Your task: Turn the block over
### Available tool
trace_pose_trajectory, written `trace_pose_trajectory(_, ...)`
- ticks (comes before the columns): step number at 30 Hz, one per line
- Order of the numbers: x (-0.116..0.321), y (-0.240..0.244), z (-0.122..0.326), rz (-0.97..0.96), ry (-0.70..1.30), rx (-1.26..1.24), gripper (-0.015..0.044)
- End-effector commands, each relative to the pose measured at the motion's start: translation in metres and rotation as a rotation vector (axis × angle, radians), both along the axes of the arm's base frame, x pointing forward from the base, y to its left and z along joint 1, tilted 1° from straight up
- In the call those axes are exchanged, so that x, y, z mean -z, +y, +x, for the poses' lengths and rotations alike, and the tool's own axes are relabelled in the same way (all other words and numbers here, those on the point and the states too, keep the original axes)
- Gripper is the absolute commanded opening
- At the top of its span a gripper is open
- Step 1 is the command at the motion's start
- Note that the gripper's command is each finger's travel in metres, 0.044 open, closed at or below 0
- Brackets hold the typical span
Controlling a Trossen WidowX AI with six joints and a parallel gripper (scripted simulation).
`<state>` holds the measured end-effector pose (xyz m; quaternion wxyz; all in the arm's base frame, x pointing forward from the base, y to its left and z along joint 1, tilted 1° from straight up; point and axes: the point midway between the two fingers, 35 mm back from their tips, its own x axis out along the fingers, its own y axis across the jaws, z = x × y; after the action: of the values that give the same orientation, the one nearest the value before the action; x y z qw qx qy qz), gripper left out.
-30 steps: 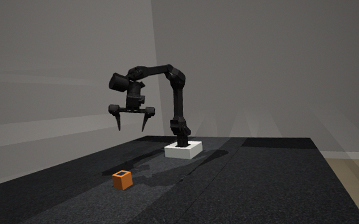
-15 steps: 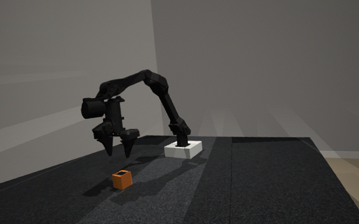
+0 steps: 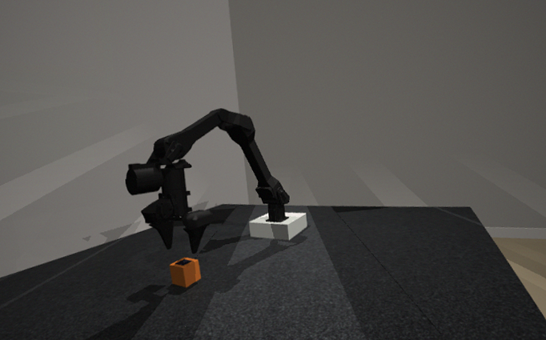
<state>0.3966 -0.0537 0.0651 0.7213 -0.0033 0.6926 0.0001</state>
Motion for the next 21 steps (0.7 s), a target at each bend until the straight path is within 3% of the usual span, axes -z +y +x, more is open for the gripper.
trace_pose_trajectory(1, 0.015, 0.000, -0.003, -0.001, 0.023, 0.004, 0.0440)
trace_pose_trajectory(21, 0.037, 0.000, -0.002, -0.001, 0.023, 0.004, 0.0440)
